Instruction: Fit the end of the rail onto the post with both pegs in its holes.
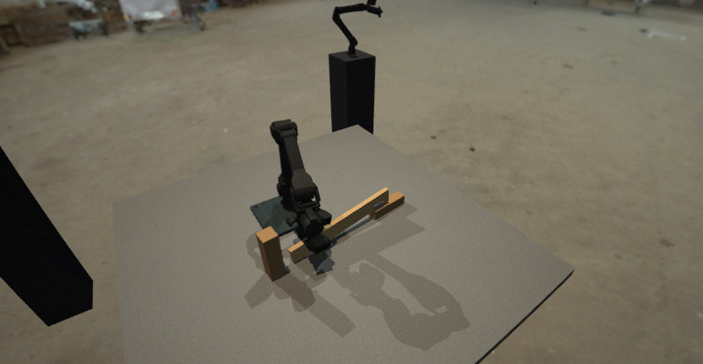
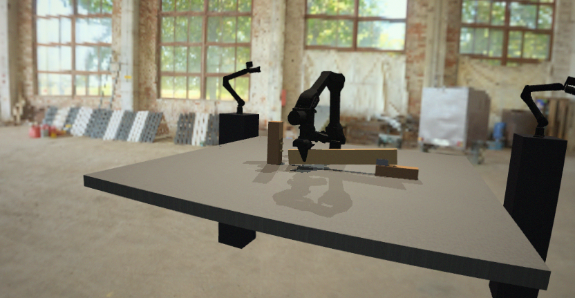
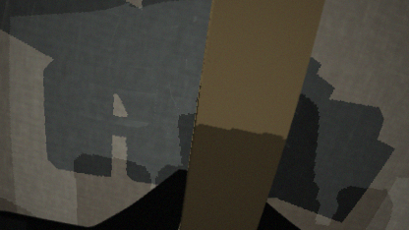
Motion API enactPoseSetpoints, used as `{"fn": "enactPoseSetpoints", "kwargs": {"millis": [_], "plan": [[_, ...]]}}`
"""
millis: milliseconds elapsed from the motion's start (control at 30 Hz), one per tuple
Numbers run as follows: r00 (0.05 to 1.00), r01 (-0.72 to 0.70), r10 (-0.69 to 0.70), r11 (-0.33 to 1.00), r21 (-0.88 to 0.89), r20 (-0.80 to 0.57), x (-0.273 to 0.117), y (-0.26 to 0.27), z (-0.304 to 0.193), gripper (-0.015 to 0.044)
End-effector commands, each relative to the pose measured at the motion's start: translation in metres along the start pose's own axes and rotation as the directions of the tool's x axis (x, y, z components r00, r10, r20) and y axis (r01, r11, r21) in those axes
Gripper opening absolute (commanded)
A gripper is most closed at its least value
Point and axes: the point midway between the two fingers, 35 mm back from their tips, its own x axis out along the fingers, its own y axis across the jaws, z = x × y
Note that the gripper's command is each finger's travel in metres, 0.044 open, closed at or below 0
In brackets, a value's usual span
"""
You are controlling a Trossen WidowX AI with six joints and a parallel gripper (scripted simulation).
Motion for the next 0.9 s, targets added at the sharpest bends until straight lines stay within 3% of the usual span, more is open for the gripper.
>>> {"fn": "enactPoseSetpoints", "kwargs": {"millis": [0,867], "plan": [[1.0,0.003,-0.003,1.0,0.0,0.006,-0.003,-0.001,0.001,0.0],[1.0,0.003,-0.003,1.0,0.0,0.006,-0.016,-0.002,0.001,0.0]]}}
